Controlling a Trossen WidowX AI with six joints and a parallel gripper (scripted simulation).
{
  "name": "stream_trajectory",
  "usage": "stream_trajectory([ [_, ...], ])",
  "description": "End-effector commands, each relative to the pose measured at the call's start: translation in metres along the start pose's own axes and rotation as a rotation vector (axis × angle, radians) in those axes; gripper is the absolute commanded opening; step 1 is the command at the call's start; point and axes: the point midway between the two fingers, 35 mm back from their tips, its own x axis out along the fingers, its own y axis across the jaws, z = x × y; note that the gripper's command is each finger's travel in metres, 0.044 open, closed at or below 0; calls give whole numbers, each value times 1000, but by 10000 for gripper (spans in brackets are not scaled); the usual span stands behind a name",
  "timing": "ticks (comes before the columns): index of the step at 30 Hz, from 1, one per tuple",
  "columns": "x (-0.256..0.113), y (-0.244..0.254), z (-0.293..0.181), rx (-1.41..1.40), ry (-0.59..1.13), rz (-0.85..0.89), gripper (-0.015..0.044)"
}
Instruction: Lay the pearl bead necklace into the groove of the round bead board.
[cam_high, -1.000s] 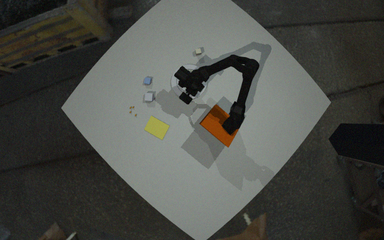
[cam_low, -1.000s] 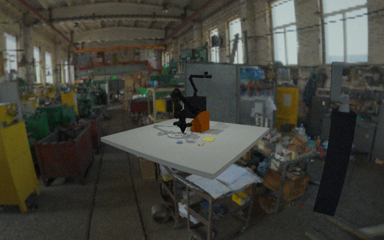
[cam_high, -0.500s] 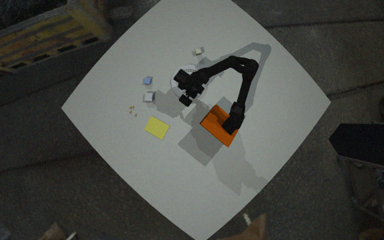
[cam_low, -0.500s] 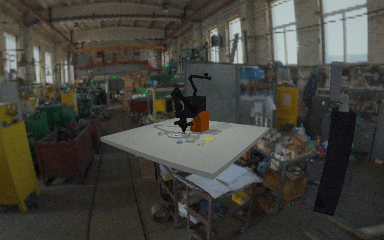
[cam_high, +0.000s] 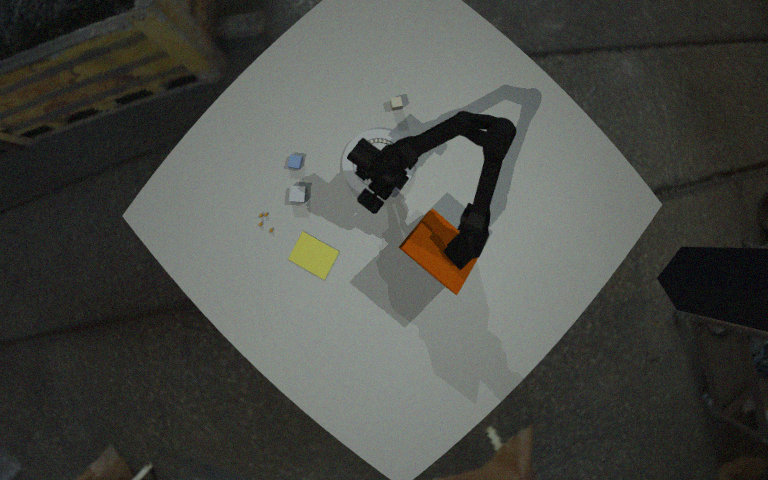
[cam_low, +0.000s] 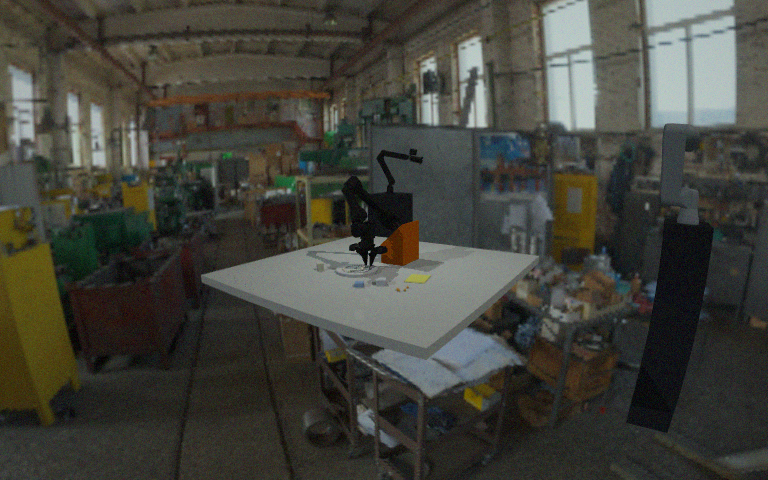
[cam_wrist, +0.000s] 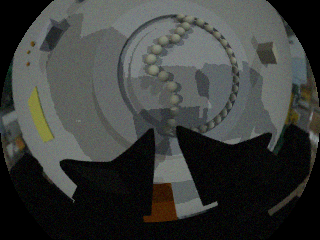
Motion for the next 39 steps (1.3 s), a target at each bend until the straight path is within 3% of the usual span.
stream_trajectory([
  [1,-1,0,0,0,-1,0,210],
  [10,-1,0,-1,-8,6,0,440],
  [31,-5,0,-1,-7,5,-1,440],
  [39,-37,-6,10,325,4,-1,230],
])
